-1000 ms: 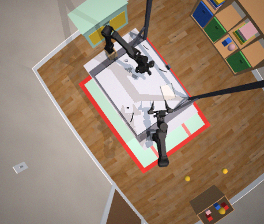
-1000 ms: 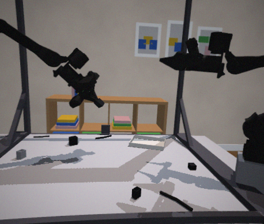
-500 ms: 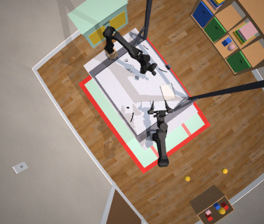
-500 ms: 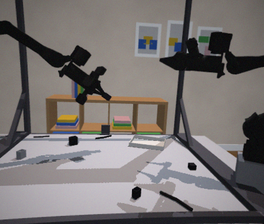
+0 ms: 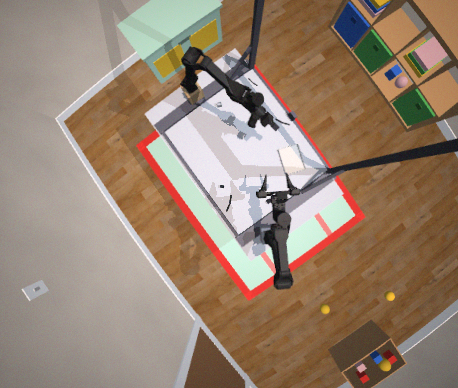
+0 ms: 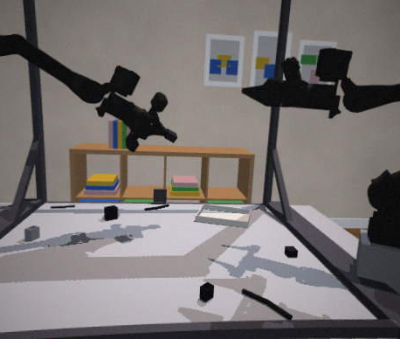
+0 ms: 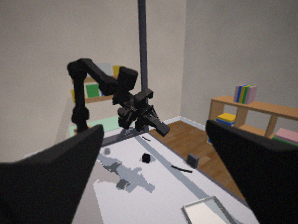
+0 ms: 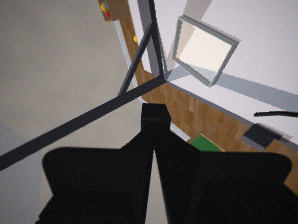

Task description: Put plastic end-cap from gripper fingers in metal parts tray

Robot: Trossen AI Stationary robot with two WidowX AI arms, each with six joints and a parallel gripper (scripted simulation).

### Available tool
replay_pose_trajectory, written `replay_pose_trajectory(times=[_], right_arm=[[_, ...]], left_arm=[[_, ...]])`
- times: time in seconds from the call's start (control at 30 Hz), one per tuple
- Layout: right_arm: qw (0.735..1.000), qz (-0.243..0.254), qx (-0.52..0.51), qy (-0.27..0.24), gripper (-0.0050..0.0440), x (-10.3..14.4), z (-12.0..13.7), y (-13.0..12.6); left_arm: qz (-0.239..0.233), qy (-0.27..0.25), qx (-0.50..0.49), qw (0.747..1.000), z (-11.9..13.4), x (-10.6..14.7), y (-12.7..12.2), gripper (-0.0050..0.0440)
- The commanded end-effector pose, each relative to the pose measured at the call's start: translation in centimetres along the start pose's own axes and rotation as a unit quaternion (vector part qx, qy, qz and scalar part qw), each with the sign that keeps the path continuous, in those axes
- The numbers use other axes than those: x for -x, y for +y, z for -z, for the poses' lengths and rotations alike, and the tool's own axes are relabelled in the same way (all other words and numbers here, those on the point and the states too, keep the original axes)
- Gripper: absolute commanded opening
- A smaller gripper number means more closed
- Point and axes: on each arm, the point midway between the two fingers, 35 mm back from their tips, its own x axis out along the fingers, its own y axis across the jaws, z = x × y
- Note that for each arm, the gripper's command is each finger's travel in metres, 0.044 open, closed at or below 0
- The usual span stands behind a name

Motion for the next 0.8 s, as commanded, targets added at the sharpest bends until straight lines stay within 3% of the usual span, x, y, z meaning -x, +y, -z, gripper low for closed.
replay_pose_trajectory(times=[0.0,0.3,0.77], right_arm=[[0.998,-0.025,-0.049,0.020,0.0000,0.1,1.4,1.8],[0.976,-0.054,-0.201,0.056,0.0000,-0.5,3.0,3.4],[0.979,-0.054,-0.189,0.053,0.0000,-0.3,2.8,3.4]], left_arm=[[0.000,-0.008,-0.003,1.000,-0.7,0.1,0.0,0.0440],[0.000,-0.008,-0.003,1.000,-0.7,0.1,0.0,0.0440],[-0.001,-0.009,-0.003,1.000,-0.8,0.1,0.0,0.0440]])
